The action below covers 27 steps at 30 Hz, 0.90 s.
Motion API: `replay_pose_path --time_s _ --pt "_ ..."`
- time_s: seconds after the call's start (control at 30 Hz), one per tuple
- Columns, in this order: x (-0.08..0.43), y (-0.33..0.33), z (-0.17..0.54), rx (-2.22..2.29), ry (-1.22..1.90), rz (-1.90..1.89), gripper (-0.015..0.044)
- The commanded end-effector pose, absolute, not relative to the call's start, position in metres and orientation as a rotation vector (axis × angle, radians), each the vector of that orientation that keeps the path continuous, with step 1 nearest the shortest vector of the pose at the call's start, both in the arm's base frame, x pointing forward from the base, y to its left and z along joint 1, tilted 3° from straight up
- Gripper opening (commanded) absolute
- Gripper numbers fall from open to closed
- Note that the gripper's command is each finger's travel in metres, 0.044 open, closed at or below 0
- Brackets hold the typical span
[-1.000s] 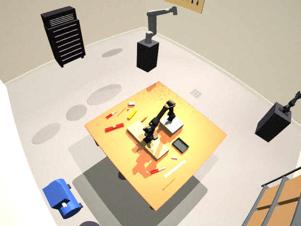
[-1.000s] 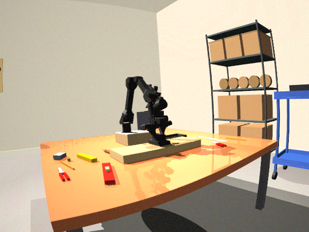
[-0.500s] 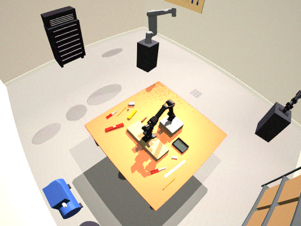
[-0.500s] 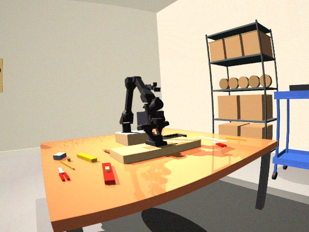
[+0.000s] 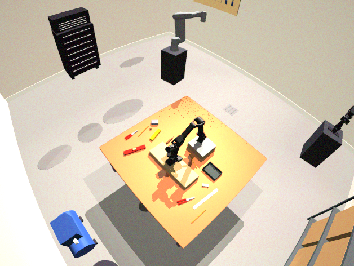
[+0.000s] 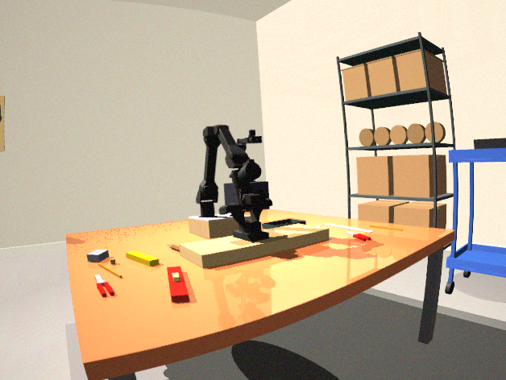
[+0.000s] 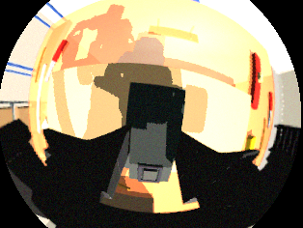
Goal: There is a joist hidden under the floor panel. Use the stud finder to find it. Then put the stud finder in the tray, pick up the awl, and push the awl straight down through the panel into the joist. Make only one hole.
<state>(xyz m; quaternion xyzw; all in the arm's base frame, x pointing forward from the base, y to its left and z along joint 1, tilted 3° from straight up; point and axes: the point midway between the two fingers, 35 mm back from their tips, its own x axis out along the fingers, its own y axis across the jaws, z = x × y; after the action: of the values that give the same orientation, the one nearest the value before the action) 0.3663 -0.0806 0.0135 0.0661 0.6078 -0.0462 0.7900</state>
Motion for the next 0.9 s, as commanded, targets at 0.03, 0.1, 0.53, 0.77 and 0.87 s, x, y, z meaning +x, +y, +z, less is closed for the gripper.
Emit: replay_pose_path --time_s 0.03,0.1,0.53,0.77,0.87 --pt "0.364 -0.095 0.013 0.137 1.310 -0.117 0.0000" --pt "0.363 -0.098 0.013 0.137 1.310 -0.117 0.0000" --pt "0.360 -0.117 0.012 0.136 1.310 -0.118 0.0000" --pt "0.358 -0.127 0.012 0.135 1.310 -0.119 0.0000" --pt "0.358 -0.132 0.012 0.135 1.310 -0.119 0.0000"
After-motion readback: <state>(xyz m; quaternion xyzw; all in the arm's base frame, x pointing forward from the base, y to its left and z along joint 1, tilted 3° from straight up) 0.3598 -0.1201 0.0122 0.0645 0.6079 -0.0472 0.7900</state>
